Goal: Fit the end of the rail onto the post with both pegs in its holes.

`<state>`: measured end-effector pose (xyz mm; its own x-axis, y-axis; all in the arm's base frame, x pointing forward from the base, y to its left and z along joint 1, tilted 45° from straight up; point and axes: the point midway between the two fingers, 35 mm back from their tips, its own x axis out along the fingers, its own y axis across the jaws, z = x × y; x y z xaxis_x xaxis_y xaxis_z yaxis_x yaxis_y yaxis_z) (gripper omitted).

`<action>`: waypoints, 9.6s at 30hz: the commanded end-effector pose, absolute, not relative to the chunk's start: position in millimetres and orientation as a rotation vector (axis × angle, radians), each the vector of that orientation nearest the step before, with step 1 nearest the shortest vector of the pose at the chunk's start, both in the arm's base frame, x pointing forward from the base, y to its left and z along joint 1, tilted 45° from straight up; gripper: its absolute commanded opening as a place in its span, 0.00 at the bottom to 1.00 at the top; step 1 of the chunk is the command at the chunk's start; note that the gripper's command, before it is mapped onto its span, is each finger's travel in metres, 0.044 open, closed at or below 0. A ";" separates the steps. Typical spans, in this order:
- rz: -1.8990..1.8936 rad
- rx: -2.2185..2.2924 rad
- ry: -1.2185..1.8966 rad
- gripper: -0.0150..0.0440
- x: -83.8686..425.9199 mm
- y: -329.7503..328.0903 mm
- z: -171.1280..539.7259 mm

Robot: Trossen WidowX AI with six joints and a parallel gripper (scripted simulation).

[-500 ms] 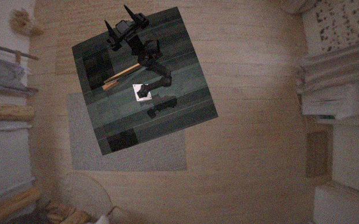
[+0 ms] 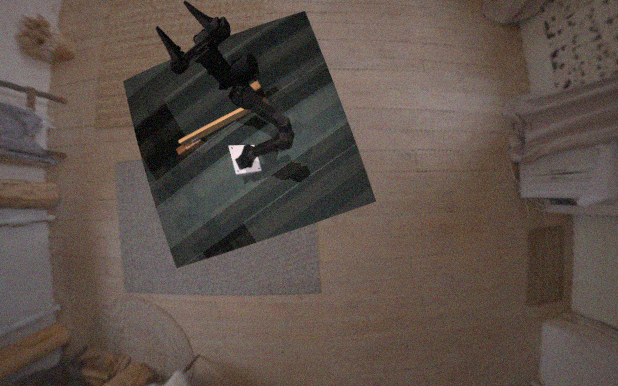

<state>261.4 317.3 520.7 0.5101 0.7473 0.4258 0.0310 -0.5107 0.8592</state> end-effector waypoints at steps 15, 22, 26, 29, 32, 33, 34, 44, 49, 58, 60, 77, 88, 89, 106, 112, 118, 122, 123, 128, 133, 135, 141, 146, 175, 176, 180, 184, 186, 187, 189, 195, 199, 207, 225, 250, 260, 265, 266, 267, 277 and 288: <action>0.301 0.730 0.508 1.00 403.3 259.3 290.4; 0.139 0.202 0.642 1.00 418.9 206.4 211.9; 0.091 -0.095 0.754 1.00 418.2 173.1 173.2; 0.077 -0.316 0.853 1.00 413.7 147.3 147.3; 0.084 -0.537 0.965 1.00 405.8 120.8 123.7; 0.092 -0.611 1.006 1.00 402.5 111.9 116.5; 0.103 -0.683 1.047 1.00 398.9 103.0 109.7; 0.402 -1.367 1.507 1.00 348.9 17.3 61.6; 0.700 -1.635 1.733 1.00 315.4 -19.4 52.6; 0.905 -1.750 1.841 1.00 295.7 -40.7 55.5; 0.905 -1.750 1.841 1.00 295.7 -40.7 55.5; 0.906 -1.750 1.839 1.00 295.9 -51.3 44.1; 0.905 -1.750 1.839 1.00 294.9 -63.8 31.4; 0.905 -1.750 1.839 1.00 294.7 -64.9 30.3; 0.903 -1.751 1.841 1.00 290.7 -84.1 11.9; 0.902 -1.752 1.843 1.00 288.9 -90.1 6.5; 0.902 -1.752 1.843 0.78 288.9 -90.3 6.3; 0.902 -1.752 1.843 0.60 288.9 -90.3 6.3; 0.902 -1.752 1.843 0.56 288.9 -90.3 6.3; 0.902 -1.752 1.843 0.33 288.9 -90.3 6.3; 0.902 -1.752 1.843 0.28 288.9 -90.3 6.3; 0.902 -1.752 1.843 0.25 288.9 -90.3 6.3; 0.902 -1.752 1.843 0.25 288.9 -90.3 6.3; 0.902 -1.752 1.843 0.25 288.9 -90.3 6.3; 0.902 -1.752 1.843 0.25 292.4 -79.6 15.8; 0.902 -1.752 1.842 0.25 292.5 -79.3 16.1; 0.902 -1.751 1.842 0.25 293.0 -77.9 17.5; 0.903 -1.751 1.842 0.25 293.4 -76.4 18.8; 0.903 -1.751 1.842 0.25 293.6 -75.7 19.5; 0.903 -1.751 1.842 0.25 293.7 -75.4 19.9; 0.903 -1.751 1.842 0.25 293.8 -74.7 20.6; 0.903 -1.751 1.842 0.25 294.2 -72.5 22.7; 0.903 -1.751 1.842 0.25 294.5 -71.1 24.1; 0.903 -1.751 1.842 0.25 294.9 -68.3 26.9; 0.903 -1.751 1.842 0.25 295.7 -61.9 33.2; 0.904 -1.750 1.841 0.25 296.8 -53.3 41.8; 0.904 -1.751 1.841 0.25 296.1 -56.4 38.7; 0.904 -1.751 1.841 0.25 295.8 -56.9 38.4; 0.904 -1.751 1.841 0.25 295.8 -56.6 38.6; 0.904 -1.751 1.841 0.25 295.8 -56.3 38.9; 0.904 -1.751 1.841 0.25 295.8 -54.8 40.4; 0.904 -1.751 1.841 0.25 295.3 -56.9 38.4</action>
